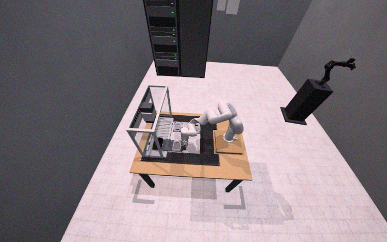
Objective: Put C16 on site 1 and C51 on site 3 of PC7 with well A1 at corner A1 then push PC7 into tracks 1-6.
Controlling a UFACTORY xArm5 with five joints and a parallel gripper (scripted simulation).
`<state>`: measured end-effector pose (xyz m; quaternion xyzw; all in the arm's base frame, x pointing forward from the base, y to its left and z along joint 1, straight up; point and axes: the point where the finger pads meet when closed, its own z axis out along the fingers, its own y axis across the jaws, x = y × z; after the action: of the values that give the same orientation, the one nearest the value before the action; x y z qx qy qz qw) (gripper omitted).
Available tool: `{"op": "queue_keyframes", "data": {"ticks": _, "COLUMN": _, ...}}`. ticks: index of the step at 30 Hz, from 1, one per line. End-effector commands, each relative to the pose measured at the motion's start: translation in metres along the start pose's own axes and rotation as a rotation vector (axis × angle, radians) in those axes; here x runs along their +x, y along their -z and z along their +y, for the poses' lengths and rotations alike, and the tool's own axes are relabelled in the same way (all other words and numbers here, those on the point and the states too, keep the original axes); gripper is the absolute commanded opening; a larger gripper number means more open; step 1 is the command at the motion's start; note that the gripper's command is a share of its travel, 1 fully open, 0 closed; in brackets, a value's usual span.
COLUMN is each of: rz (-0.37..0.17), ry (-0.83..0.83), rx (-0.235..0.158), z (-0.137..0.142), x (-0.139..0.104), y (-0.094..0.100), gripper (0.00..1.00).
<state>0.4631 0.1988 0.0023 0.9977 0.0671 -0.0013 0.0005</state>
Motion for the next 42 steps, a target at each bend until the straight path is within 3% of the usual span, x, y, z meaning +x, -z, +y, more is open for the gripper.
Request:
{"op": "queue_keyframes", "data": {"ticks": 1, "rz": 0.005, "ry": 0.000, "rx": -0.001, "z": 0.000, "x": 0.006, "y": 0.002, "gripper": 0.81}}
{"op": "queue_keyframes", "data": {"ticks": 42, "rz": 0.005, "ry": 0.000, "rx": -0.001, "z": 0.000, "x": 0.034, "y": 0.002, "gripper": 0.81}}
